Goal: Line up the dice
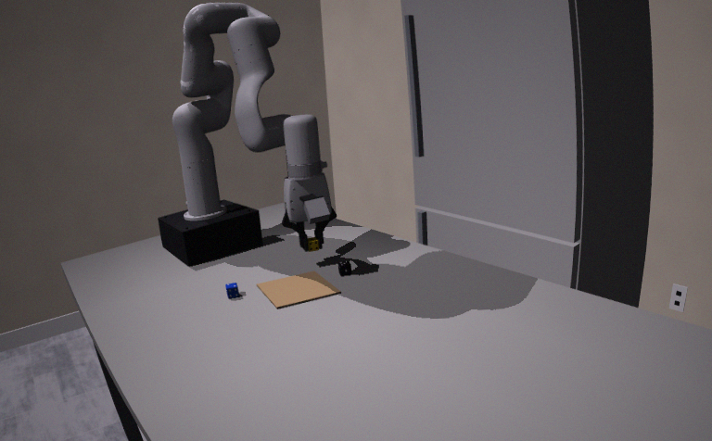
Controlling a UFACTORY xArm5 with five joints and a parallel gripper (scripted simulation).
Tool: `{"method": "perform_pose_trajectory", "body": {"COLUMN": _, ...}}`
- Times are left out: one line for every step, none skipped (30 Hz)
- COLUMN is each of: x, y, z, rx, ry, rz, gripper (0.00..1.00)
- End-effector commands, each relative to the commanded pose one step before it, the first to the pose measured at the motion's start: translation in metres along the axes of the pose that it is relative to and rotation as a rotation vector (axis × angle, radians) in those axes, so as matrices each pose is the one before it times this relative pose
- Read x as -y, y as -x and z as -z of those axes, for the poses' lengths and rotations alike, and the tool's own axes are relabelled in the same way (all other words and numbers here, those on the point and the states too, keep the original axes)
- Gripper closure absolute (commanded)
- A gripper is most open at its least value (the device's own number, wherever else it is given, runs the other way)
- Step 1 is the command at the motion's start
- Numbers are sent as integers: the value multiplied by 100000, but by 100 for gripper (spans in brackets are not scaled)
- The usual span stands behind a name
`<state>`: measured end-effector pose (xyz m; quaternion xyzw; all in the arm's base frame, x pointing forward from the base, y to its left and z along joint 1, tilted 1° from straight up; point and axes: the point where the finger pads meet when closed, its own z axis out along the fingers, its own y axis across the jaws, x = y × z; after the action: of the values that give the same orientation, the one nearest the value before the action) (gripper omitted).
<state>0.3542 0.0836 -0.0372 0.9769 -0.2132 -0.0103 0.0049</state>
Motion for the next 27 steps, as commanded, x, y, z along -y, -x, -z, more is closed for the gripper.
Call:
{"method": "perform_pose_trajectory", "body": {"x": -38, "y": 60, "z": 2807, "rx": 154, "ry": 118, "rz": -4, "gripper": 79}}
{"method": "perform_pose_trajectory", "body": {"x": 3, "y": -2, "z": 674, "rx": 0, "ry": 0, "rz": 0, "gripper": 79}}
{"method": "perform_pose_trajectory", "body": {"x": 3, "y": -2, "z": 604, "rx": 0, "ry": 0, "rz": 0, "gripper": 79}}
{"method": "perform_pose_trajectory", "body": {"x": 0, "y": 1, "z": 515, "rx": 0, "ry": 0, "rz": 0, "gripper": 79}}
{"method": "perform_pose_trajectory", "body": {"x": 3, "y": -2, "z": 410, "rx": 0, "ry": 0, "rz": 0, "gripper": 79}}
{"method": "perform_pose_trajectory", "body": {"x": 1, "y": -1, "z": 305, "rx": 0, "ry": 0, "rz": 0, "gripper": 79}}
{"method": "perform_pose_trajectory", "body": {"x": 0, "y": 1, "z": 204, "rx": 0, "ry": 0, "rz": 0, "gripper": 79}}
{"method": "perform_pose_trajectory", "body": {"x": 0, "y": 1, "z": 115, "rx": 0, "ry": 0, "rz": 0, "gripper": 79}}
{"method": "perform_pose_trajectory", "body": {"x": 0, "y": 1, "z": 46, "rx": 0, "ry": 0, "rz": 0, "gripper": 79}}
{"method": "perform_pose_trajectory", "body": {"x": 0, "y": 0, "z": 7, "rx": 0, "ry": 0, "rz": 0, "gripper": 79}}
{"method": "perform_pose_trajectory", "body": {"x": 0, "y": 0, "z": 0, "rx": 0, "ry": 0, "rz": 0, "gripper": 79}}
{"method": "perform_pose_trajectory", "body": {"x": 0, "y": 0, "z": 0, "rx": 0, "ry": 0, "rz": 0, "gripper": 79}}
{"method": "perform_pose_trajectory", "body": {"x": 0, "y": 0, "z": 0, "rx": 0, "ry": 0, "rz": 0, "gripper": 79}}
{"method": "perform_pose_trajectory", "body": {"x": 0, "y": 0, "z": 0, "rx": 0, "ry": 0, "rz": 0, "gripper": 79}}
{"method": "perform_pose_trajectory", "body": {"x": 0, "y": 0, "z": 0, "rx": 0, "ry": 0, "rz": 0, "gripper": 79}}
{"method": "perform_pose_trajectory", "body": {"x": 0, "y": 0, "z": 0, "rx": 0, "ry": 0, "rz": 0, "gripper": 79}}
{"method": "perform_pose_trajectory", "body": {"x": 0, "y": 0, "z": 0, "rx": 0, "ry": 0, "rz": 0, "gripper": 79}}
{"method": "perform_pose_trajectory", "body": {"x": 0, "y": 0, "z": 0, "rx": 0, "ry": 0, "rz": 0, "gripper": 79}}
{"method": "perform_pose_trajectory", "body": {"x": -20, "y": -21, "z": 2, "rx": 1, "ry": -2, "rz": 98, "gripper": 79}}
{"method": "perform_pose_trajectory", "body": {"x": -123, "y": -129, "z": 10, "rx": 4, "ry": -12, "rz": 603, "gripper": 79}}
{"method": "perform_pose_trajectory", "body": {"x": -292, "y": -299, "z": 24, "rx": 8, "ry": -28, "rz": 1411, "gripper": 79}}
{"method": "perform_pose_trajectory", "body": {"x": -498, "y": -480, "z": 40, "rx": 12, "ry": -47, "rz": 2332, "gripper": 79}}
{"method": "perform_pose_trajectory", "body": {"x": -717, "y": -630, "z": 55, "rx": 13, "ry": -65, "rz": 3209, "gripper": 79}}
{"method": "perform_pose_trajectory", "body": {"x": -926, "y": -718, "z": 67, "rx": 10, "ry": -80, "rz": 3922, "gripper": 79}}
{"method": "perform_pose_trajectory", "body": {"x": -1096, "y": -728, "z": 75, "rx": 4, "ry": -89, "rz": 4384, "gripper": 79}}
{"method": "perform_pose_trajectory", "body": {"x": -1200, "y": -664, "z": 78, "rx": -3, "ry": -91, "rz": 4544, "gripper": 79}}
{"method": "perform_pose_trajectory", "body": {"x": 0, "y": 0, "z": 0, "rx": 0, "ry": 0, "rz": 0, "gripper": 79}}
